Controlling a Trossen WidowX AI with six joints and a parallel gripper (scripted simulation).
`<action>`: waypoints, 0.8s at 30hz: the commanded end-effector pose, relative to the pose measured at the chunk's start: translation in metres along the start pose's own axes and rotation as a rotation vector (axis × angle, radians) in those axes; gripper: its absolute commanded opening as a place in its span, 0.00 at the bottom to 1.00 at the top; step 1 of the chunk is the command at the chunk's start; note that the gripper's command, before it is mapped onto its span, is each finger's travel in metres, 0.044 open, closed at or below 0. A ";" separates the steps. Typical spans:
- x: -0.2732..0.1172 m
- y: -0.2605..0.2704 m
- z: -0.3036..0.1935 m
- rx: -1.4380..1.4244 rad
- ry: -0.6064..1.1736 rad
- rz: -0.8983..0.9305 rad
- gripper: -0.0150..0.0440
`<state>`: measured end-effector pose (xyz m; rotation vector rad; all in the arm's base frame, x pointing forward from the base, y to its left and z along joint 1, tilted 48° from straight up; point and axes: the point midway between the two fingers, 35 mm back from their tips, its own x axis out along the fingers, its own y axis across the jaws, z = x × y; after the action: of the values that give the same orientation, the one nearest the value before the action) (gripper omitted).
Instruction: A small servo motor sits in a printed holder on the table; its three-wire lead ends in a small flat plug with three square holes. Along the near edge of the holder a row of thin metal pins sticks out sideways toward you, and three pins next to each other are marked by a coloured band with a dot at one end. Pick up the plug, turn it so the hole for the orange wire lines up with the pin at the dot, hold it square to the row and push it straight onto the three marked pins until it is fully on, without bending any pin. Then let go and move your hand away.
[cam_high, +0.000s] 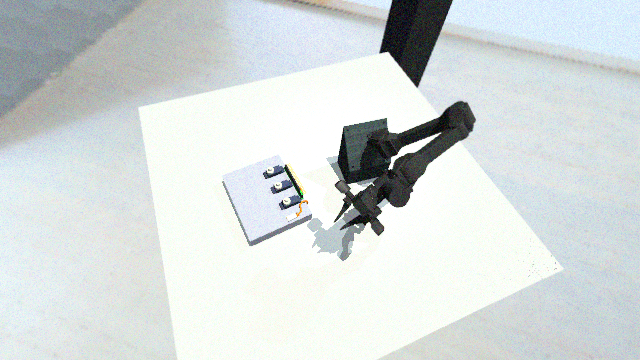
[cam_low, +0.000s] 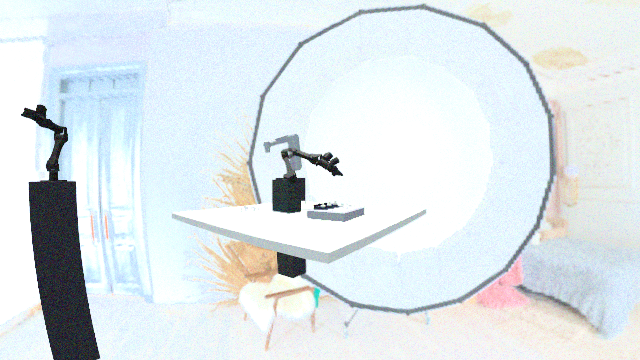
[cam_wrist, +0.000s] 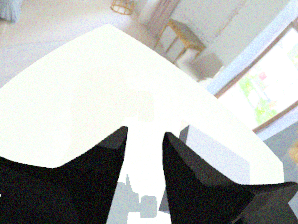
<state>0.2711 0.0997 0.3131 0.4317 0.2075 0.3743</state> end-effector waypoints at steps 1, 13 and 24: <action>0.003 -0.013 0.006 -0.059 -0.040 -0.045 0.45; 0.005 -0.052 0.035 -0.253 -0.171 -0.191 0.45; -0.002 -0.090 0.062 -0.444 -0.269 -0.359 0.45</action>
<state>0.3114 0.0120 0.3308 0.0496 -0.0525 0.0486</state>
